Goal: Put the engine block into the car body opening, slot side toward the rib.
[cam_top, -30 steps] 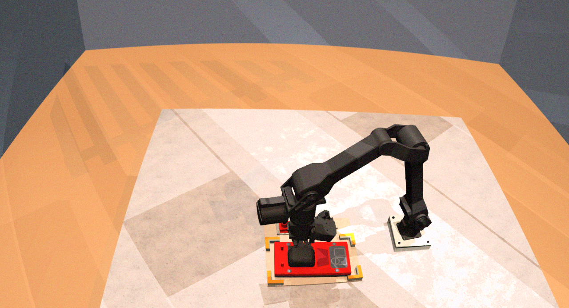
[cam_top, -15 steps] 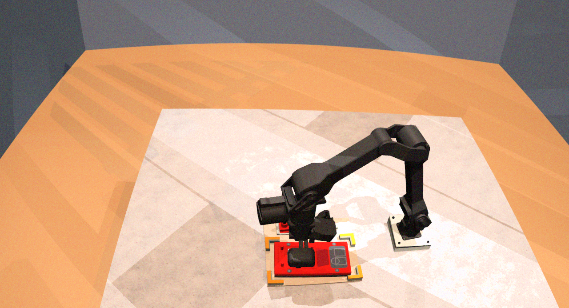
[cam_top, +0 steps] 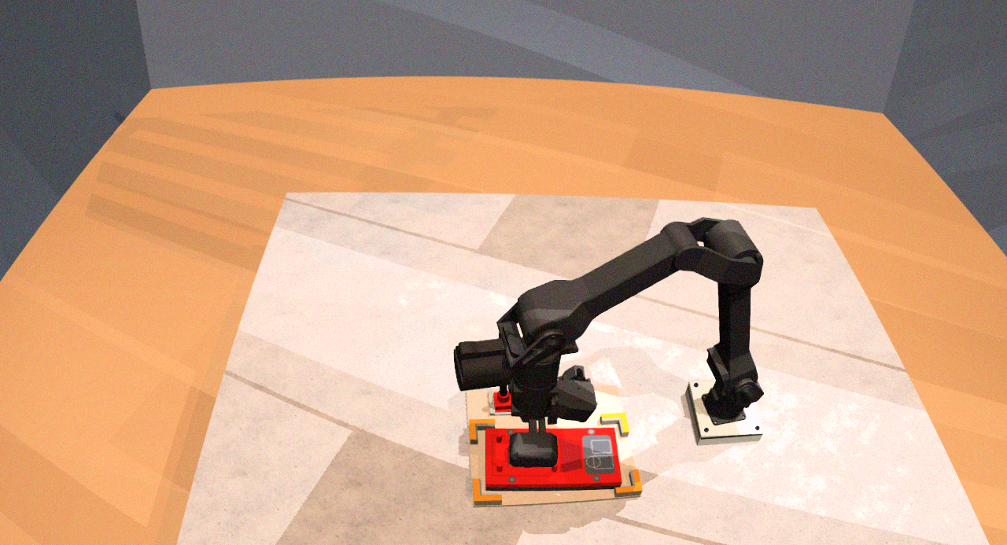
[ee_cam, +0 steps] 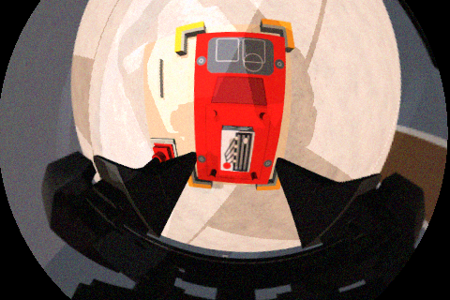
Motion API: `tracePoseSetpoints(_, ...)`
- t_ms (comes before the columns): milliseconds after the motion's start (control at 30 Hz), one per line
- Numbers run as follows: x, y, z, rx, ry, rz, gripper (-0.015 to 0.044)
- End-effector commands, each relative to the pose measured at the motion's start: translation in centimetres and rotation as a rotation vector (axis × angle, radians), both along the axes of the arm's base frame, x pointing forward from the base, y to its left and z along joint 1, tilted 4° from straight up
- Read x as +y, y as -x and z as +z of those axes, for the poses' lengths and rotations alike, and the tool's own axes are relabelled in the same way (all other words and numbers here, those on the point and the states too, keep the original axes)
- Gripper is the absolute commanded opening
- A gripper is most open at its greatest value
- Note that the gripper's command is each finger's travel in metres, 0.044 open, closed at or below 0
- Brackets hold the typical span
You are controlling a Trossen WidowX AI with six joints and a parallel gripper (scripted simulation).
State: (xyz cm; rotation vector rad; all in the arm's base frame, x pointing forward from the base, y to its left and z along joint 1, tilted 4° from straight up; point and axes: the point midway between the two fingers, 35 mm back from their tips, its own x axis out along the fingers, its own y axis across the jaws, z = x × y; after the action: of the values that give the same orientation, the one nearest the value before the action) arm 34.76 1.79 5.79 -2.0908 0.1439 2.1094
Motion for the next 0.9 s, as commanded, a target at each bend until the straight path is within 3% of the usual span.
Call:
tracePoseSetpoints(0, 0.03, 0.04, 0.02, 0.004, -0.003, 0.000, 0.0309)
tracePoseSetpoints(400, 0.03, 0.04, 0.02, 0.004, -0.003, 0.000, 0.0000)
tracePoseSetpoints(867, 0.03, 0.04, 0.02, 0.004, -0.003, 0.000, 0.0000)
